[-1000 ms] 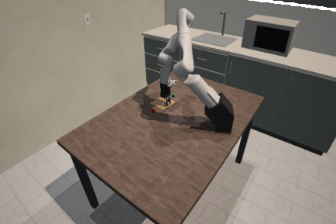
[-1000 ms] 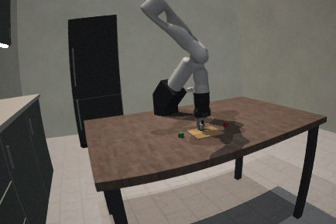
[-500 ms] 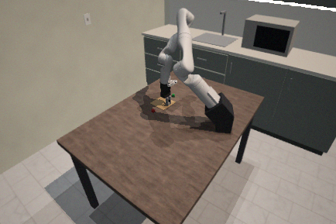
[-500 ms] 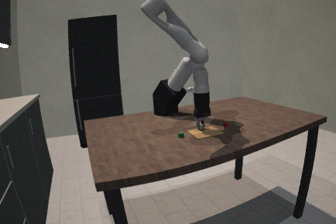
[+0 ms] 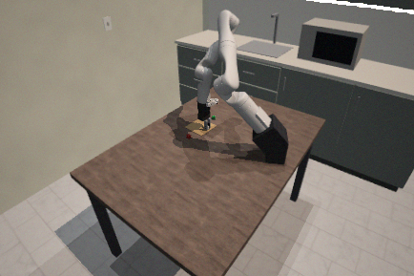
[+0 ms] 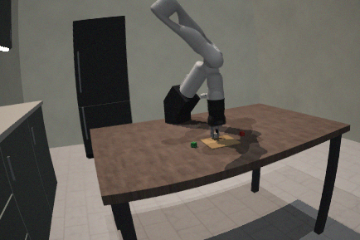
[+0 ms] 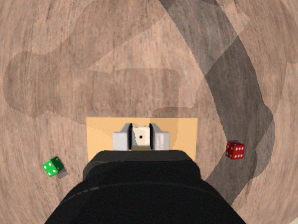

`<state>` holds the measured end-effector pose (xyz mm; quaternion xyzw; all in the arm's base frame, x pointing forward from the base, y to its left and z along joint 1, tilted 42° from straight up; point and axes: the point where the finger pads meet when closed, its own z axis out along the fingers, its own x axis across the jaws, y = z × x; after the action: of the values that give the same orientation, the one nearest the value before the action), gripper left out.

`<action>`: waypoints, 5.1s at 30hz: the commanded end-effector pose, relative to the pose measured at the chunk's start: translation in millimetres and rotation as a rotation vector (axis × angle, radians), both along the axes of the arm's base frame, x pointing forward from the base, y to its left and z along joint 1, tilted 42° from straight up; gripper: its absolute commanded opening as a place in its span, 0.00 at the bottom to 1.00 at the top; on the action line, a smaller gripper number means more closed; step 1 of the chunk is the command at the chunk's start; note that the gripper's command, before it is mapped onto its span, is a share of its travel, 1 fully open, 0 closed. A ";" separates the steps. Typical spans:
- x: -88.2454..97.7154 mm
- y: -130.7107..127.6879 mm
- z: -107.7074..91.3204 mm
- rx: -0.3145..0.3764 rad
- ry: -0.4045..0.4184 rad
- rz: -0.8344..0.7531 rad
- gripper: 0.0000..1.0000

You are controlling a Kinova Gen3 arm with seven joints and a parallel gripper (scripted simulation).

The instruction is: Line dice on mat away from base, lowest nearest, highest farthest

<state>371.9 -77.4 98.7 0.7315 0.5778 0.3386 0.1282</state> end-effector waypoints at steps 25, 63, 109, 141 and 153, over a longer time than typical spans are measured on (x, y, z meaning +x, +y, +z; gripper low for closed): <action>-0.8 2.7 -0.2 -0.006 -0.004 0.011 0.40; 1.8 3.0 -2.1 -0.006 -0.005 0.010 0.40; 2.0 2.9 -2.3 -0.006 -0.005 0.010 0.52; -3.3 0.5 1.6 -0.006 -0.004 0.006 0.70; -15.6 -3.8 16.2 -0.006 -0.004 0.005 0.70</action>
<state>361.1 -78.0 111.6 0.7282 0.5810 0.3403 0.1281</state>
